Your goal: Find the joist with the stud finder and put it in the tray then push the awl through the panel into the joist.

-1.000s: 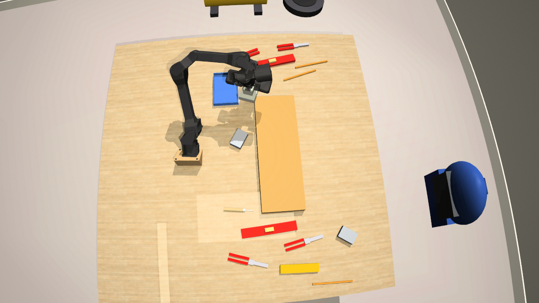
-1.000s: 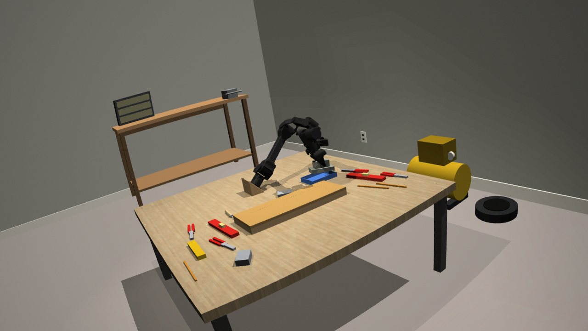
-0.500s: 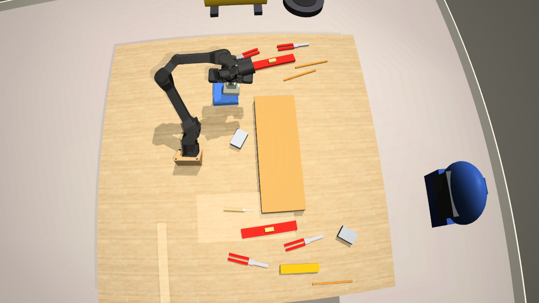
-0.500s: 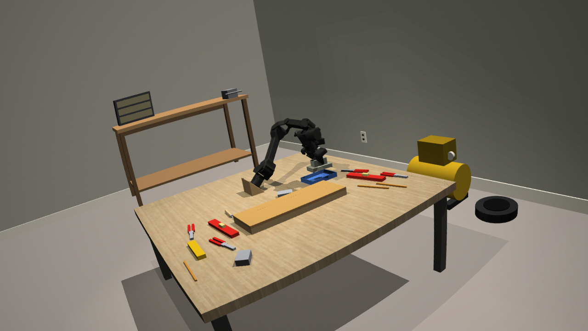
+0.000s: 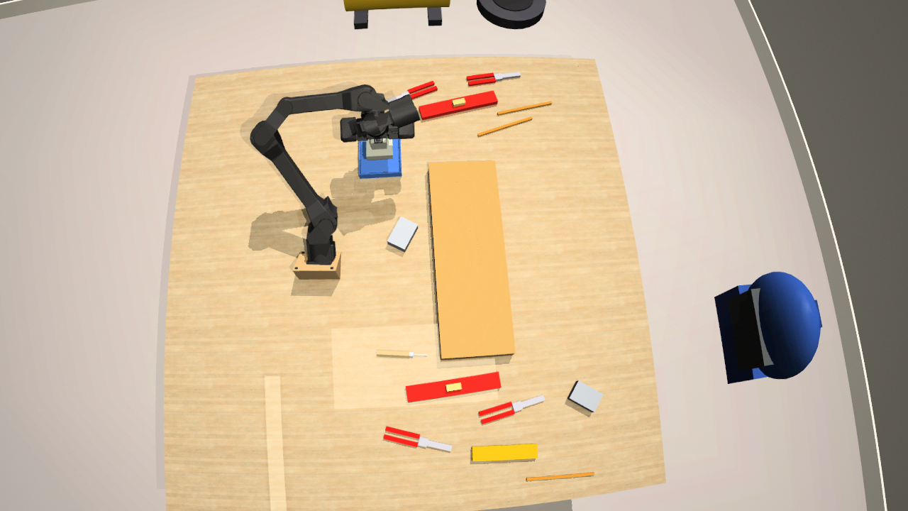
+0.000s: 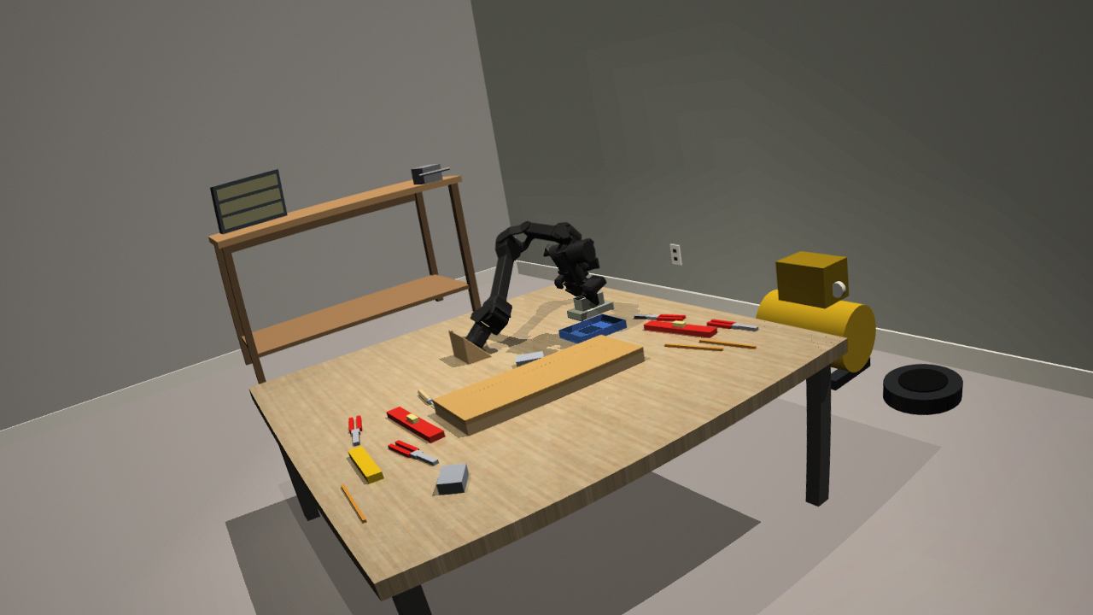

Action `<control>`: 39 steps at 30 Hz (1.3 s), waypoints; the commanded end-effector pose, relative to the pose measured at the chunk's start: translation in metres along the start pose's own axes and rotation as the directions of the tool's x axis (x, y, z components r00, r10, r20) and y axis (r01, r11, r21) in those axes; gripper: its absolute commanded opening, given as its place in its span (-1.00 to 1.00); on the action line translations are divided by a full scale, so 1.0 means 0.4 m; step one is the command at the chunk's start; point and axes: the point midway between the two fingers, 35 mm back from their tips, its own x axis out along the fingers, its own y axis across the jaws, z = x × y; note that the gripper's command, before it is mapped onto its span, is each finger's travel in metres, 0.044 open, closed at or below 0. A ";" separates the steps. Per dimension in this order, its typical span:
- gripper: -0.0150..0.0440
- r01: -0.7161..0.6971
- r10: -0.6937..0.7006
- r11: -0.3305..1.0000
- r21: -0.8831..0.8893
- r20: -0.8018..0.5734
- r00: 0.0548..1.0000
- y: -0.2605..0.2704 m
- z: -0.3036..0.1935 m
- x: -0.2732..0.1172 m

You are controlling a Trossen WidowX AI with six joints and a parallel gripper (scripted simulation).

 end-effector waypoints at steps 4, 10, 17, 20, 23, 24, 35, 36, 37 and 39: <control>-0.49 -0.001 0.001 1.000 -0.005 -0.005 1.000 0.004 -0.008 0.011; -0.49 -0.003 0.003 1.000 -0.005 -0.009 1.000 0.004 -0.015 0.022; -0.49 -0.004 0.004 1.000 -0.006 -0.012 1.000 0.003 -0.022 0.033; -0.49 -0.004 0.004 1.000 -0.006 -0.013 1.000 0.003 -0.025 0.039; -0.49 -0.004 0.004 1.000 -0.006 -0.014 1.000 0.003 -0.028 0.044; -0.49 -0.004 0.004 1.000 -0.006 -0.014 1.000 0.003 -0.028 0.045; -0.49 -0.002 0.002 1.000 -0.006 -0.012 1.000 0.003 -0.036 0.064; -0.49 -0.002 0.002 1.000 -0.006 -0.012 1.000 0.003 -0.037 0.066; -0.49 -0.002 0.002 1.000 -0.006 -0.012 1.000 0.003 -0.037 0.067; -0.49 -0.001 0.001 1.000 -0.006 -0.011 1.000 0.004 -0.038 0.071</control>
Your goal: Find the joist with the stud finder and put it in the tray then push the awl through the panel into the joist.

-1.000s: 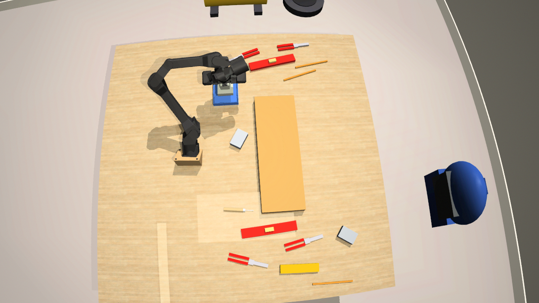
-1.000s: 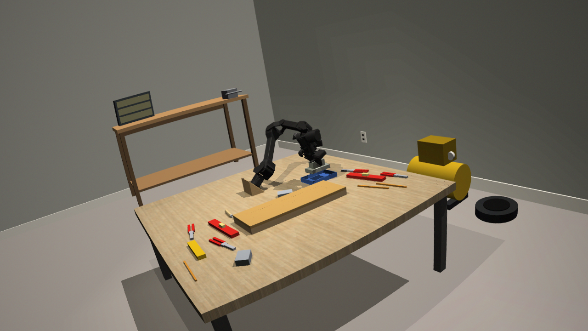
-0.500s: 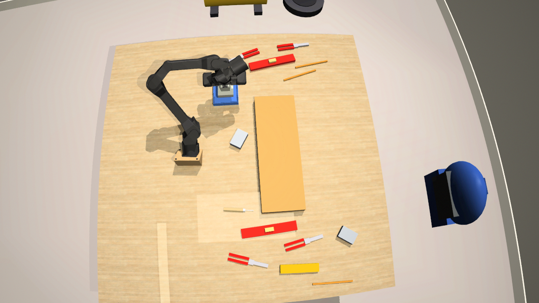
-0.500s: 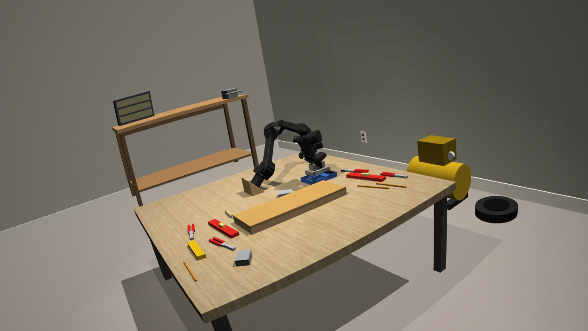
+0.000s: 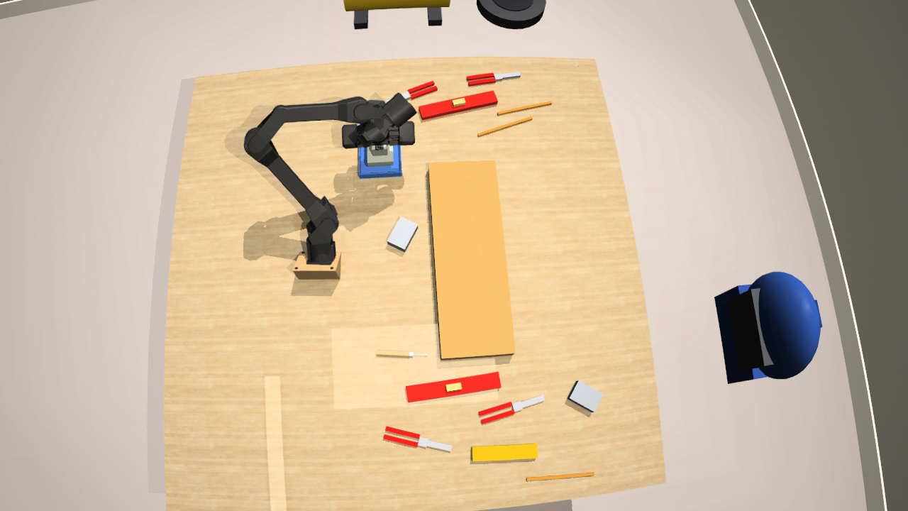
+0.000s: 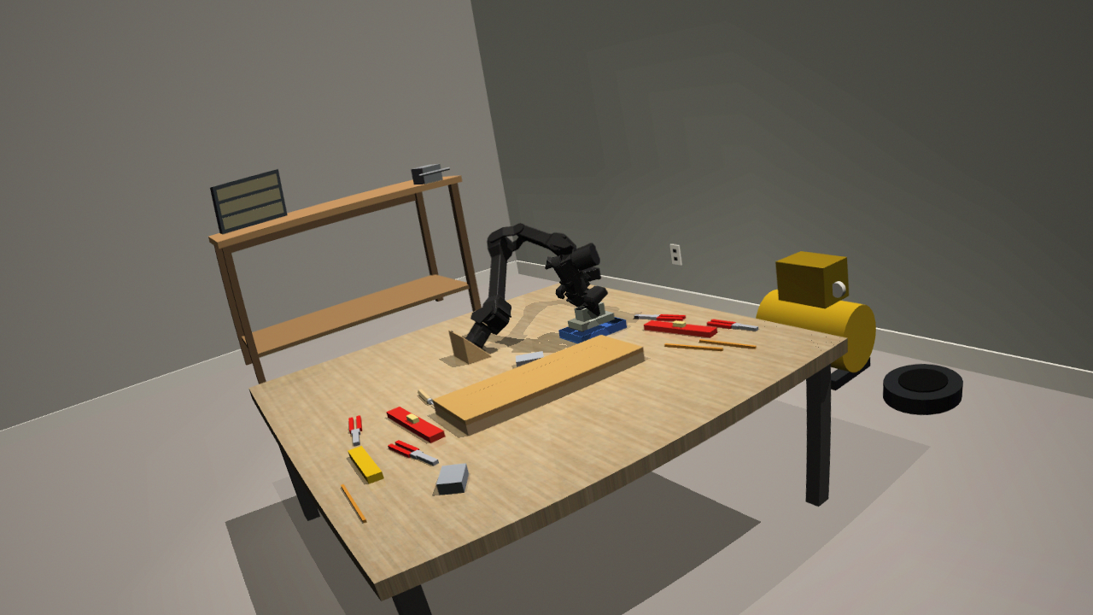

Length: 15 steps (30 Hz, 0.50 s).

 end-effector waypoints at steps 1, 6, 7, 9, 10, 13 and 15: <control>-0.49 0.004 -0.004 1.000 -0.004 0.003 1.000 0.003 -0.001 0.004; -0.49 0.004 -0.004 1.000 -0.004 0.003 1.000 0.003 -0.006 0.016; -0.49 0.004 -0.004 1.000 -0.004 0.003 1.000 0.003 -0.008 0.019; -0.49 0.005 -0.005 1.000 -0.004 0.004 1.000 0.003 -0.011 0.027; -0.49 0.005 -0.005 1.000 -0.004 0.004 1.000 0.003 -0.012 0.030; -0.49 0.006 -0.006 1.000 -0.004 0.007 1.000 0.004 -0.016 0.041; -0.49 0.007 -0.007 1.000 -0.003 0.009 1.000 0.004 -0.018 0.049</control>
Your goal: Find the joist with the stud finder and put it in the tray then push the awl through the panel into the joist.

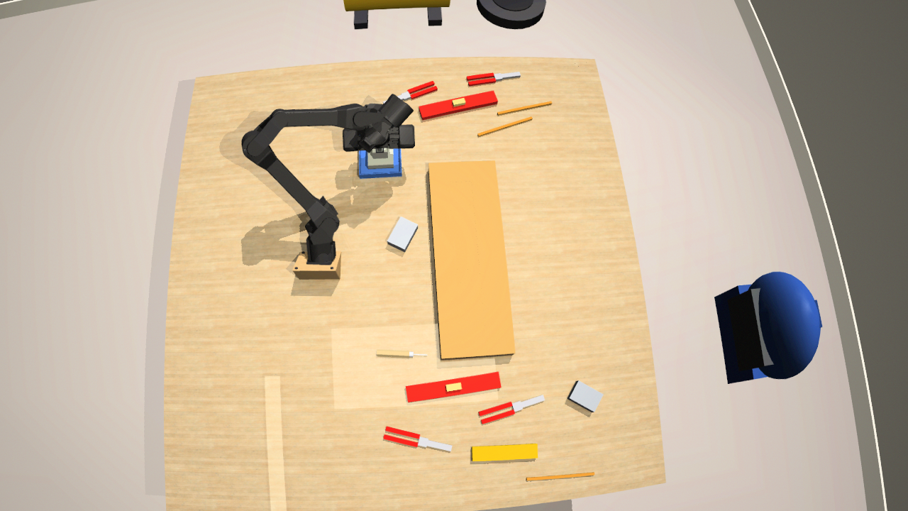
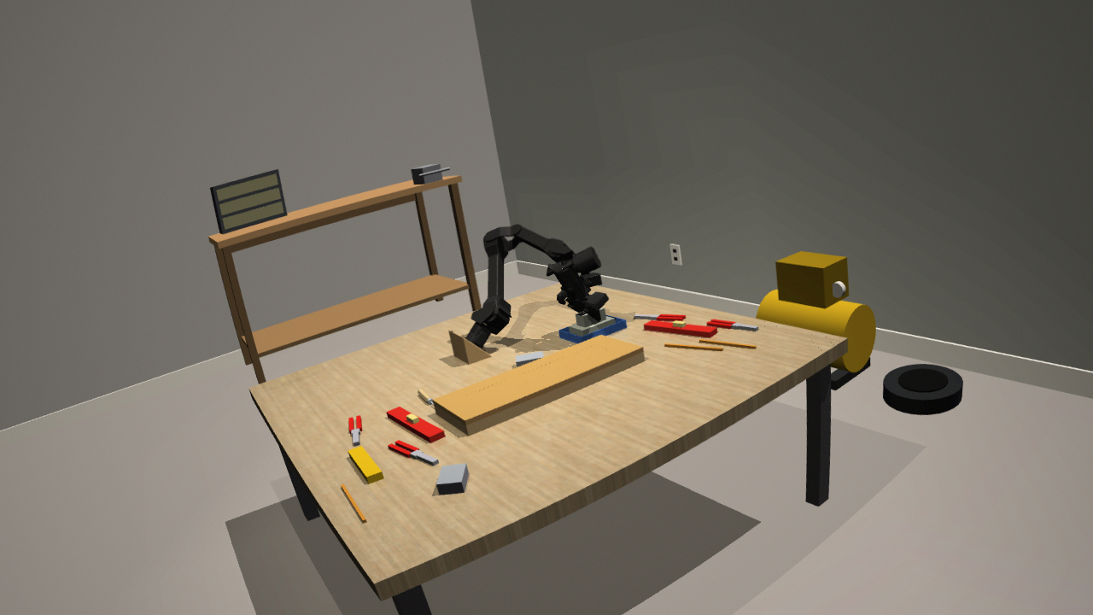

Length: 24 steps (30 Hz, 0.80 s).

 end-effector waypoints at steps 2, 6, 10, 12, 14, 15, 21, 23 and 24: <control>-0.49 0.006 -0.006 1.000 -0.003 0.009 1.000 0.005 -0.003 0.016; -0.31 0.000 0.000 1.000 0.001 0.004 1.000 0.002 -0.005 0.013; 0.04 0.000 0.000 1.000 0.001 0.004 1.000 0.002 -0.005 0.013; 0.22 0.000 0.000 1.000 0.001 0.004 1.000 0.002 -0.005 0.013; 0.40 0.000 0.000 1.000 0.001 0.004 1.000 0.002 -0.005 0.013; 0.49 0.000 0.000 1.000 0.001 0.004 1.000 0.002 -0.005 0.013; 1.00 0.033 -0.033 0.999 0.029 -0.019 0.999 -0.008 0.004 -0.039; 1.00 0.062 -0.061 0.997 0.055 -0.029 0.998 -0.009 0.018 -0.082; 1.00 0.079 -0.077 0.994 0.070 -0.030 0.997 -0.007 0.028 -0.105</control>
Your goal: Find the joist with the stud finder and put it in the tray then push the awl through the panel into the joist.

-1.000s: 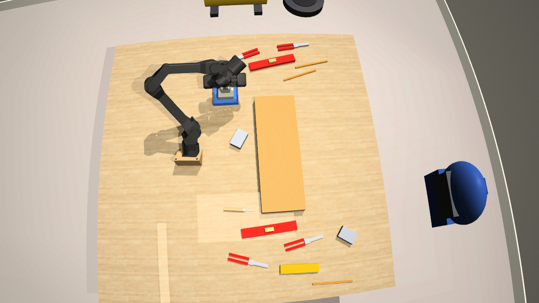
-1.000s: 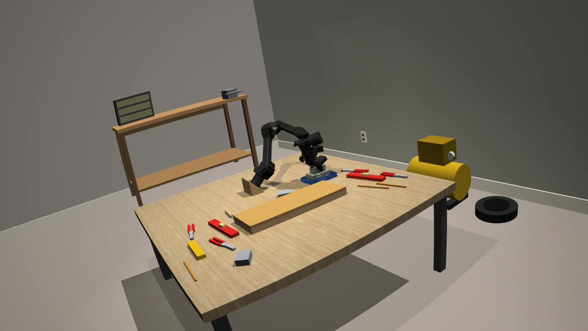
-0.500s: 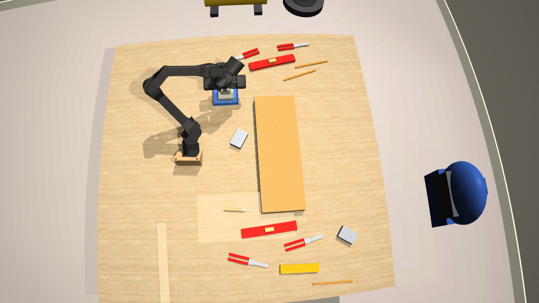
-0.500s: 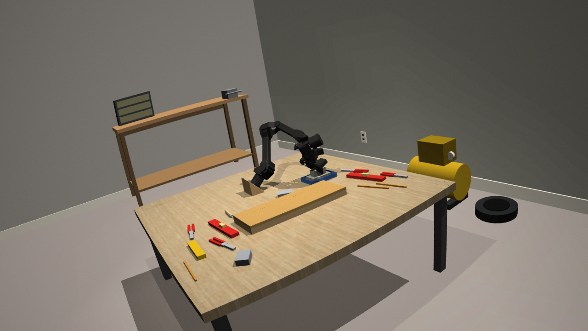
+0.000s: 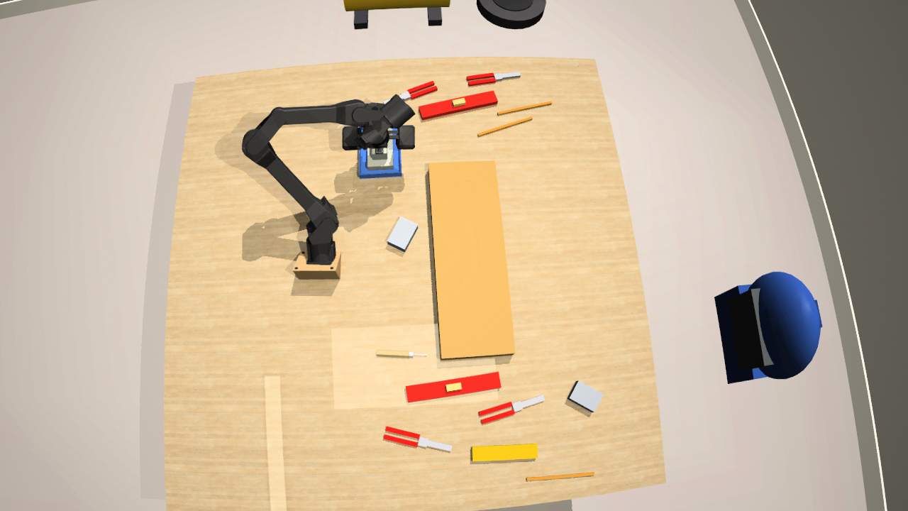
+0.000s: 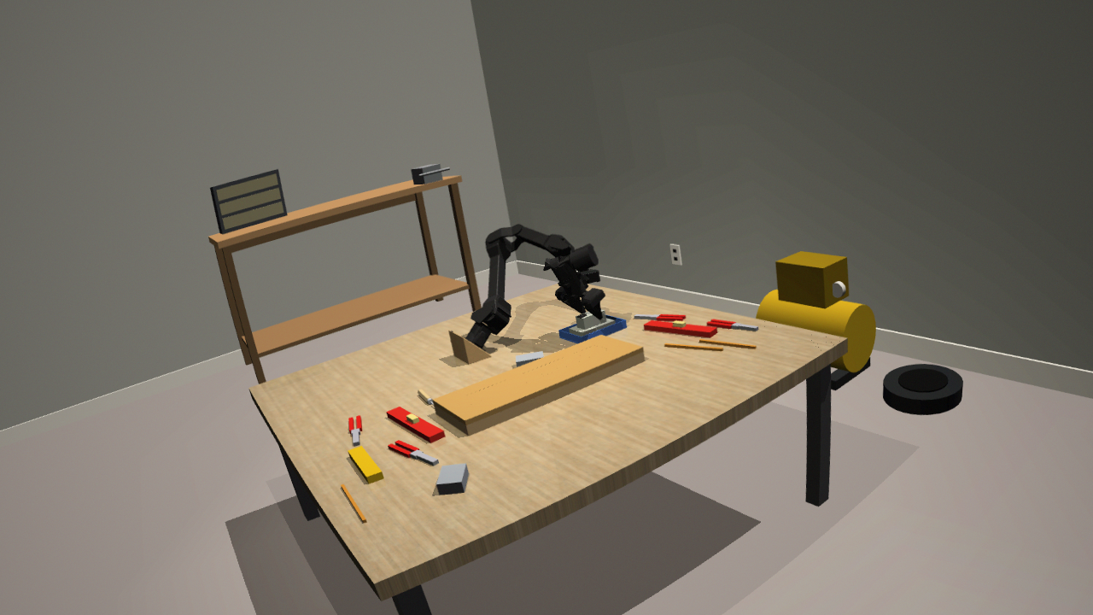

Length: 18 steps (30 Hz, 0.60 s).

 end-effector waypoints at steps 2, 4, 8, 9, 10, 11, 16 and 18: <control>1.00 0.083 -0.084 0.995 0.061 0.005 0.996 0.004 0.055 -0.114; 1.00 0.120 -0.123 0.989 0.091 0.018 0.992 0.015 0.082 -0.152; 1.00 0.135 -0.138 0.986 0.102 0.024 0.990 0.019 0.093 -0.165; 1.00 0.135 -0.138 0.986 0.102 0.024 0.990 0.019 0.093 -0.165; 1.00 0.135 -0.138 0.986 0.102 0.024 0.990 0.019 0.093 -0.165; 1.00 0.135 -0.138 0.986 0.102 0.024 0.990 0.019 0.093 -0.165; 1.00 0.131 -0.125 0.976 0.173 -0.045 0.991 -0.033 0.030 -0.139; 1.00 0.183 -0.158 0.946 0.269 -0.110 0.981 -0.098 -0.014 -0.158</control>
